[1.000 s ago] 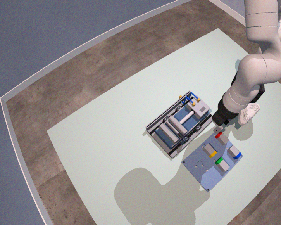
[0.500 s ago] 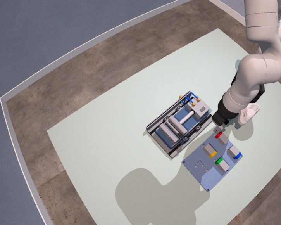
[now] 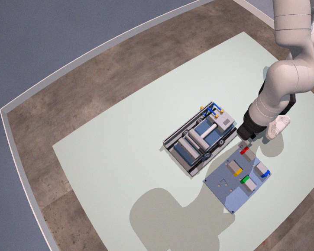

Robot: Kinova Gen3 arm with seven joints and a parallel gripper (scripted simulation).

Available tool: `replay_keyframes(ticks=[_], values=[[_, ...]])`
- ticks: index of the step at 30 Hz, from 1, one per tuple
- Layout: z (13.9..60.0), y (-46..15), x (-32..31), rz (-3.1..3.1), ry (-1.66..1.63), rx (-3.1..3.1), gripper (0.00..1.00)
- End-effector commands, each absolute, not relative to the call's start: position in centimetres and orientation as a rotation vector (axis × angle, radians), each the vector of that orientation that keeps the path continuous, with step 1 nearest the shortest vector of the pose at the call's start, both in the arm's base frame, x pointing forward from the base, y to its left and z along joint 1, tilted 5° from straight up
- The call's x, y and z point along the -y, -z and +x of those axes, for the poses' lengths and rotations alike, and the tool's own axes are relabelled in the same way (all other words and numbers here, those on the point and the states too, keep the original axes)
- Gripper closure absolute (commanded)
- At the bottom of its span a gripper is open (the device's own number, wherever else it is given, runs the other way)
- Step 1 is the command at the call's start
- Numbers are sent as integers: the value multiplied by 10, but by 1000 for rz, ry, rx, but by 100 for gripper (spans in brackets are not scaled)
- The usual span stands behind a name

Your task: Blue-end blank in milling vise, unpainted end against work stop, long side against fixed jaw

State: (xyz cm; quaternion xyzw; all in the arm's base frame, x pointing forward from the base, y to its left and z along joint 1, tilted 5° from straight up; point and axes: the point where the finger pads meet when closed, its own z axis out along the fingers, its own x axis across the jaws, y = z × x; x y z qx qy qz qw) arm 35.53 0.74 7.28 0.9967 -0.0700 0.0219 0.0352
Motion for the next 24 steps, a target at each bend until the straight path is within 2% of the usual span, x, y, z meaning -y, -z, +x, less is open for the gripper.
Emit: replay_keyframes(ticks=[1, 17, 24], values=[[356, -73, -7, 3063, -69, 215, 0], [356, -73, -7, 3063, -69, 215, 0], [358, -46, -6, 3062, -71, 219, 0]])
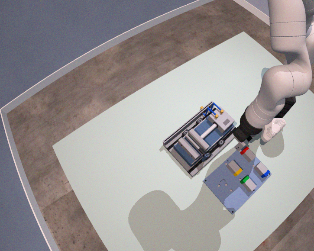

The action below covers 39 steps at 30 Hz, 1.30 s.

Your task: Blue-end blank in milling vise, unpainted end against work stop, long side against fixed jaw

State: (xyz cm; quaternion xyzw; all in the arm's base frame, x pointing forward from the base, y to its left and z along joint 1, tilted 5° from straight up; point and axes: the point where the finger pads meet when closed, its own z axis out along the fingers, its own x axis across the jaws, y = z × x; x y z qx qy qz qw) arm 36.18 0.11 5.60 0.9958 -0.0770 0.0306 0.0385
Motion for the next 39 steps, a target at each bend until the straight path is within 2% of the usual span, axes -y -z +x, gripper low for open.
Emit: replay_keyframes(ticks=[1, 8, 25, 39], values=[[358, -42, -6, 3062, -71, 220, 0], [360, -14, -5, 3061, -72, 224, 0], [360, 7, -7, 3061, -72, 224, 0], [360, 0, -7, 3060, -75, 226, 0]])
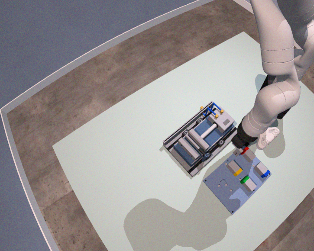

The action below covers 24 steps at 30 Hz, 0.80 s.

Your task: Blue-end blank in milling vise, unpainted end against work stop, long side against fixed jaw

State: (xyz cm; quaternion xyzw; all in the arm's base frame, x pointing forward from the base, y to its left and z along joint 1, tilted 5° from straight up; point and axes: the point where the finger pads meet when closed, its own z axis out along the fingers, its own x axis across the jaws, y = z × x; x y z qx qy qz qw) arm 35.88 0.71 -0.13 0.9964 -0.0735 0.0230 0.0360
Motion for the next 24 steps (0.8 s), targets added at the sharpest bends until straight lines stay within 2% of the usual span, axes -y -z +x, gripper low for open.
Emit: replay_keyframes(ticks=[1, 24], values=[[359, -1, -7, 3060, -74, 225, 0], [359, -7, -7, 3061, -70, 222, 0]])
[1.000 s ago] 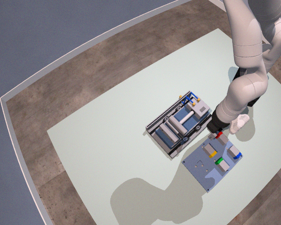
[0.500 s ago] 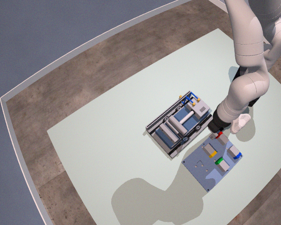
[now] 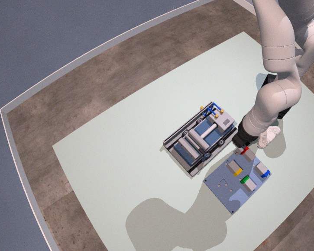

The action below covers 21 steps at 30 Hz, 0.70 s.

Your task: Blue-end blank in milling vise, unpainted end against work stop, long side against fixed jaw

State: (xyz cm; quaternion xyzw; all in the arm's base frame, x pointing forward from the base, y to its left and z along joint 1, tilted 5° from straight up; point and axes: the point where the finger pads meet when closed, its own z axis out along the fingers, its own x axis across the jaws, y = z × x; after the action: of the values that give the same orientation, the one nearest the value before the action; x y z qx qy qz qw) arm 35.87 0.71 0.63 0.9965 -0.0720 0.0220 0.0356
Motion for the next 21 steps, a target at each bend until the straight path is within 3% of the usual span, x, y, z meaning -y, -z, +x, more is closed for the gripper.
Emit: replay_keyframes(ticks=[1, 21], values=[[359, -7, -7, 3061, -70, 222, 0], [359, -12, -3, 3061, -71, 223, 0]])
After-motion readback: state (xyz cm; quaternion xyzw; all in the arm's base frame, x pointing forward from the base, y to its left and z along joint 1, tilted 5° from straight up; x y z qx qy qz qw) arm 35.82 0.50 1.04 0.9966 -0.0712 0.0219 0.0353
